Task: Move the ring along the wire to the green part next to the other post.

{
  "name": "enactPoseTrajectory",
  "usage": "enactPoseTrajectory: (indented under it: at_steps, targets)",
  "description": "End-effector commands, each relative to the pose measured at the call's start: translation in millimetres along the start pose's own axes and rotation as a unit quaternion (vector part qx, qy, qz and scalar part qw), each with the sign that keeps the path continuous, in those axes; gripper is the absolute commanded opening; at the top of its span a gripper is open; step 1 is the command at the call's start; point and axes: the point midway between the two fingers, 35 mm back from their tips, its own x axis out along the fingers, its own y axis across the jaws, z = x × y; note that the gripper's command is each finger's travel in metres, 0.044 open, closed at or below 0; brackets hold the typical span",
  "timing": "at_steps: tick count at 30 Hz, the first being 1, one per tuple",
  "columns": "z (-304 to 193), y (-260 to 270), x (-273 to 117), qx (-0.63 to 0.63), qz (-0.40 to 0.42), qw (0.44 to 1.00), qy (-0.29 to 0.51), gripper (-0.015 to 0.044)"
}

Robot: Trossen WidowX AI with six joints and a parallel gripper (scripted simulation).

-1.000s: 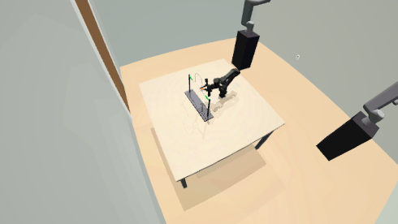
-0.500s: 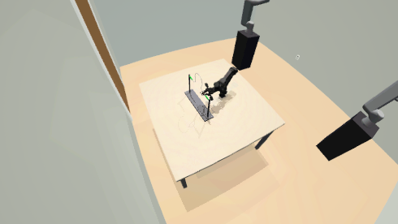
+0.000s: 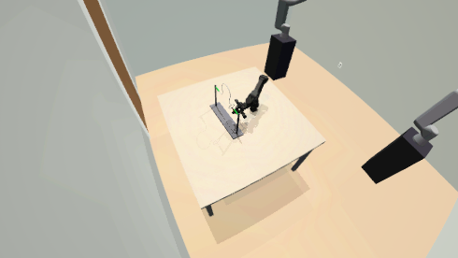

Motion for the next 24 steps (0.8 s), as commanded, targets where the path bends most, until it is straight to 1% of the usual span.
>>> enactPoseTrajectory:
  at_steps: [1,11,24]
  targets:
    - [2,11,-2,0.03,0.013,0.999,0.002,-0.015]
    - [4,29,-5,0.064,0.031,0.997,0.005,-0.015]
    - [7,46,-9,0.077,0.038,0.996,0.006,-0.015]
